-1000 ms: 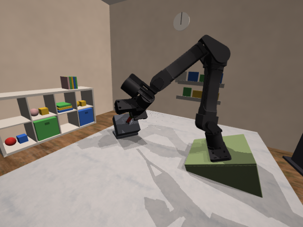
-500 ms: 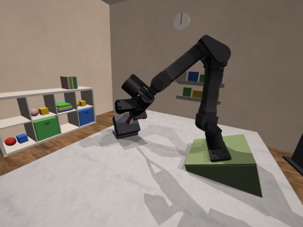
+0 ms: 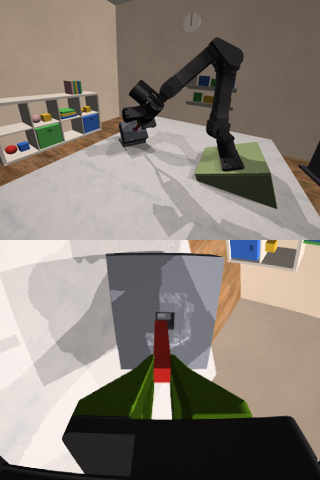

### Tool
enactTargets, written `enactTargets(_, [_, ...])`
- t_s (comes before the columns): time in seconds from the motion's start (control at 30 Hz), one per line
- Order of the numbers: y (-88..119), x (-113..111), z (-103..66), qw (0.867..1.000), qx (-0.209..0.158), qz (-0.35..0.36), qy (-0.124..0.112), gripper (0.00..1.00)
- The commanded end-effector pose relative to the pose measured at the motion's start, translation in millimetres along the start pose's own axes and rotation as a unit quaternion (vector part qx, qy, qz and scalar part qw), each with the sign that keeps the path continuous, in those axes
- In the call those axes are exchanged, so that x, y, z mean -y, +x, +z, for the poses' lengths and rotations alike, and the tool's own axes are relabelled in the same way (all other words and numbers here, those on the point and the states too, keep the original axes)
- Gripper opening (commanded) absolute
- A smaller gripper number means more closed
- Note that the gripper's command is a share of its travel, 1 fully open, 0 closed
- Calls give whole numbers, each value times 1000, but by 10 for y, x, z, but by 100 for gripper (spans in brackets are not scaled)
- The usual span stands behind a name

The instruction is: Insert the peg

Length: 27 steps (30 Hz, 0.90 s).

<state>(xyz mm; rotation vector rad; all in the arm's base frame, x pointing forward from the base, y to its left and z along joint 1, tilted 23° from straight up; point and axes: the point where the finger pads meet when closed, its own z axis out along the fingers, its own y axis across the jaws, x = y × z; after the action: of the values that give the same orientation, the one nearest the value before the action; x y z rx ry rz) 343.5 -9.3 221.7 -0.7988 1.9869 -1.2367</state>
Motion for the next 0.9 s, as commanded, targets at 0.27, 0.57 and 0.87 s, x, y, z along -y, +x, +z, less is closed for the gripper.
enactTargets(0.27, [22,46,-23,1000,-1,5,3,0])
enactTargets(0.57, [16,96,-38,1000,-1,5,3,0])
enactTargets(0.87, [-10,155,-123,1000,-1,5,3,0])
